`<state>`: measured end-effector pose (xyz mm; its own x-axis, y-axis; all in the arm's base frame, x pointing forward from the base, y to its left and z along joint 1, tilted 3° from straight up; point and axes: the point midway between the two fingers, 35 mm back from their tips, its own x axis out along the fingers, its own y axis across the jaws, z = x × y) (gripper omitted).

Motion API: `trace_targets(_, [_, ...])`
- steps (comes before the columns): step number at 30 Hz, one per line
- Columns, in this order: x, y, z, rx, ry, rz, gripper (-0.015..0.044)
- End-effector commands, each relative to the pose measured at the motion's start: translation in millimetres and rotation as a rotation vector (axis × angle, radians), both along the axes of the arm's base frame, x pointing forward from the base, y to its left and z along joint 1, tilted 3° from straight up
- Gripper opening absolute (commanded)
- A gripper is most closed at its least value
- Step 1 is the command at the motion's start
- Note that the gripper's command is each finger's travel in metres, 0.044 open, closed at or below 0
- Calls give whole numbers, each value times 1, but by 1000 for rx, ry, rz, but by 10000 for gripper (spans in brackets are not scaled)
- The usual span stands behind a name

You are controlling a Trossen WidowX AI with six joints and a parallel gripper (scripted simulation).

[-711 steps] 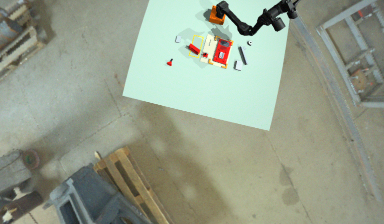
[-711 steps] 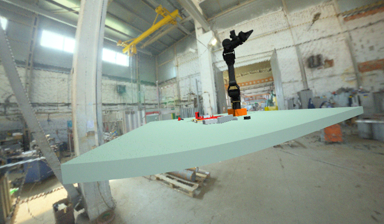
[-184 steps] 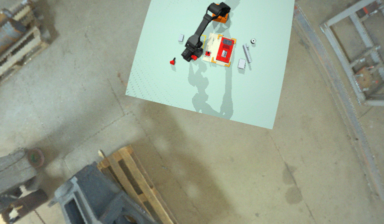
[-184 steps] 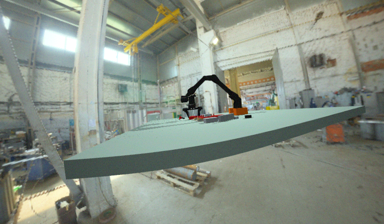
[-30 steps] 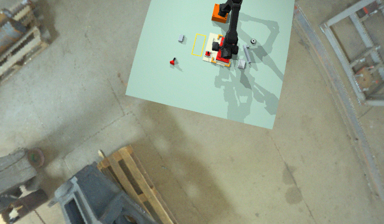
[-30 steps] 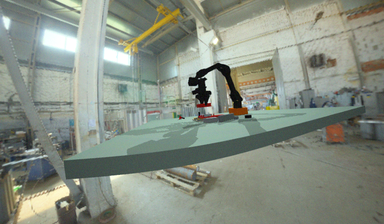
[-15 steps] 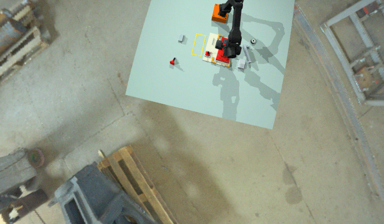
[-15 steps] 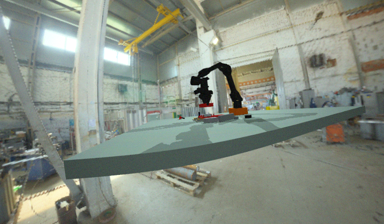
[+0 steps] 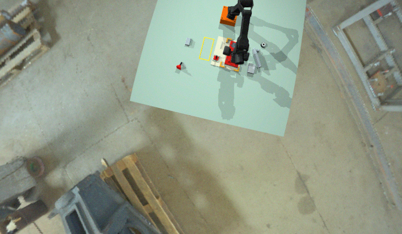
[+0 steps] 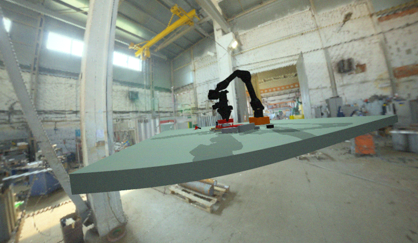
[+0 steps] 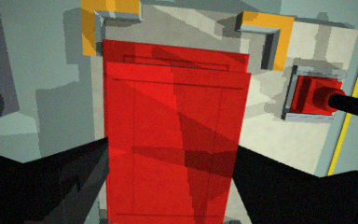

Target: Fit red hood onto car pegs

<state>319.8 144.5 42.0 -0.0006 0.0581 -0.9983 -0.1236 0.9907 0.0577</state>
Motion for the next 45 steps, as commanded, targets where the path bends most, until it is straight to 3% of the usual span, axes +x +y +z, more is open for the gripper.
trace_targets(1, [0, 1, 0, 7, -4, -7, 0])
trace_targets(45, [1, 0, -9, 7, -4, -7, 0])
